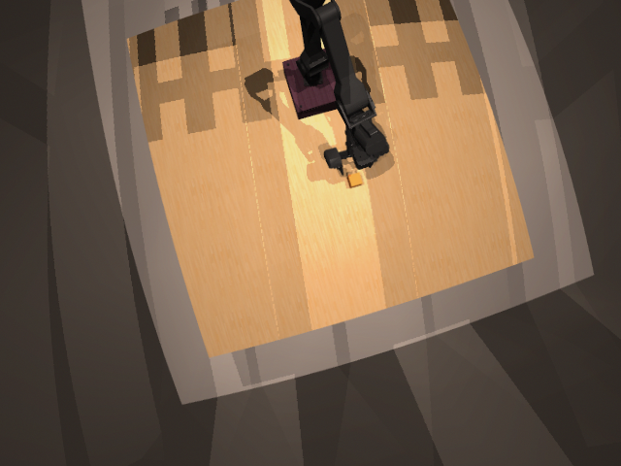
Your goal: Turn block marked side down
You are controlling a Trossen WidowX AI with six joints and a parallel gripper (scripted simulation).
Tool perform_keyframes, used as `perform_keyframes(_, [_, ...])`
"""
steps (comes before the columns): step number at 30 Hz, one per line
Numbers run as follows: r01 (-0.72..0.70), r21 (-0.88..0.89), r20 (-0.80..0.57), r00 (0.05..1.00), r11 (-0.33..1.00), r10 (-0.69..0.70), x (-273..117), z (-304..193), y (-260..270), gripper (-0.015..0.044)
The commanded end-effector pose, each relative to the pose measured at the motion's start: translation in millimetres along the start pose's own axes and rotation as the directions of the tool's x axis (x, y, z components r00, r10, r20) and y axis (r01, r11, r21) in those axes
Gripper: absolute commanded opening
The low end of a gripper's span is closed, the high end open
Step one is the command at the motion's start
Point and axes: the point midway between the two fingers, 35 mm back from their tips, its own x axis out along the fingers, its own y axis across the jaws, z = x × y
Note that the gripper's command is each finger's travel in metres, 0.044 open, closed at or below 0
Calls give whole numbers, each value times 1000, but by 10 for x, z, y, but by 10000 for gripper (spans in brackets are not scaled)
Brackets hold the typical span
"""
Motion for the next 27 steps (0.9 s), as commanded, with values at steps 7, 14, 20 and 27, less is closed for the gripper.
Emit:
perform_keyframes(7, [-4,-1,-273,962,1000,4,24,295,23,440])
perform_keyframes(14, [-4,6,-482,876,1000,7,-31,431,9,440])
perform_keyframes(20, [-4,7,-501,865,1000,7,-15,427,8,440])
perform_keyframes(27, [-4,7,-501,865,1000,7,262,263,9,440])
